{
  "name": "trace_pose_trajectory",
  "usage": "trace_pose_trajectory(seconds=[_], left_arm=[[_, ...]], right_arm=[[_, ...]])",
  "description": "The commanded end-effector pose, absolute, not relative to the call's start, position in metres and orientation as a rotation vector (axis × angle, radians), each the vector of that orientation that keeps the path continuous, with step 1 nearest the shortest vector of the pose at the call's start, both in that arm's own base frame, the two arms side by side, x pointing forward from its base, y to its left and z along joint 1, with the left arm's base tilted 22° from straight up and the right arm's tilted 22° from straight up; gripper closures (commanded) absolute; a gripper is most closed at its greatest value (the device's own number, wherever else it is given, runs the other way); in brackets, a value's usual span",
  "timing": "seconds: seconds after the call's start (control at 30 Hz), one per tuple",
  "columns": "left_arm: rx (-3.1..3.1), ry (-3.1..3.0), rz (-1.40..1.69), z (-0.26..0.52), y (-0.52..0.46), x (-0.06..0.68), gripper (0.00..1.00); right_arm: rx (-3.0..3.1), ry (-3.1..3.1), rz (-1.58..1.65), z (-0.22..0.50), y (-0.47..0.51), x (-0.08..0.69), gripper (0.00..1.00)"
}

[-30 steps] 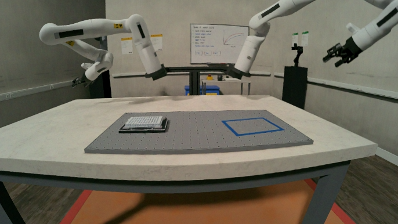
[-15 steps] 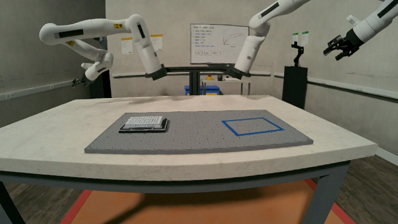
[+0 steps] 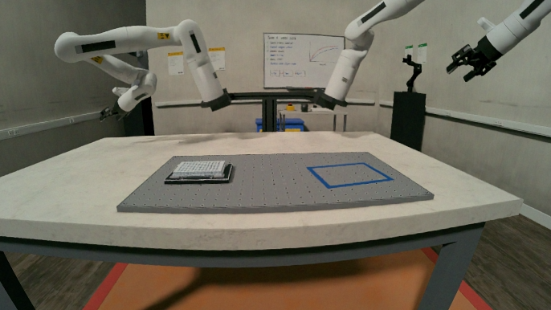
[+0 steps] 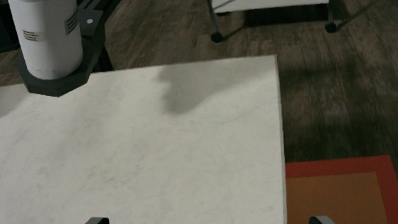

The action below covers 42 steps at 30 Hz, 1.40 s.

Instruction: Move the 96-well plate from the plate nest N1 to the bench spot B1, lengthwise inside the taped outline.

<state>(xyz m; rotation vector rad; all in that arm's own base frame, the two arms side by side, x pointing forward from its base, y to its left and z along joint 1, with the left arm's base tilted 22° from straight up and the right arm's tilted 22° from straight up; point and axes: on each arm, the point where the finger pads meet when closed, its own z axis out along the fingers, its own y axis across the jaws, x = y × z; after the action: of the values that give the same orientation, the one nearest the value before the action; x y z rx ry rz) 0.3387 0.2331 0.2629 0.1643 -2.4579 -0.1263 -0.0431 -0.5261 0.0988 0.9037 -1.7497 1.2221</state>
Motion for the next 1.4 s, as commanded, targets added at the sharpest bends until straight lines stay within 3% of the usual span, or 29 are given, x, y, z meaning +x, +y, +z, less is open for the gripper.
trace_pose_trajectory(seconds=[0.0,1.37], left_arm=[[0.129,-2.481,-0.123,0.268,0.228,0.337,0.002],[-0.779,-2.746,-0.249,0.314,0.098,0.265,0.002]], right_arm=[[0.902,-1.749,1.223,0.100,-0.526,-0.043,0.002],[0.902,-1.749,1.223,0.100,-0.526,-0.043,0.002]])
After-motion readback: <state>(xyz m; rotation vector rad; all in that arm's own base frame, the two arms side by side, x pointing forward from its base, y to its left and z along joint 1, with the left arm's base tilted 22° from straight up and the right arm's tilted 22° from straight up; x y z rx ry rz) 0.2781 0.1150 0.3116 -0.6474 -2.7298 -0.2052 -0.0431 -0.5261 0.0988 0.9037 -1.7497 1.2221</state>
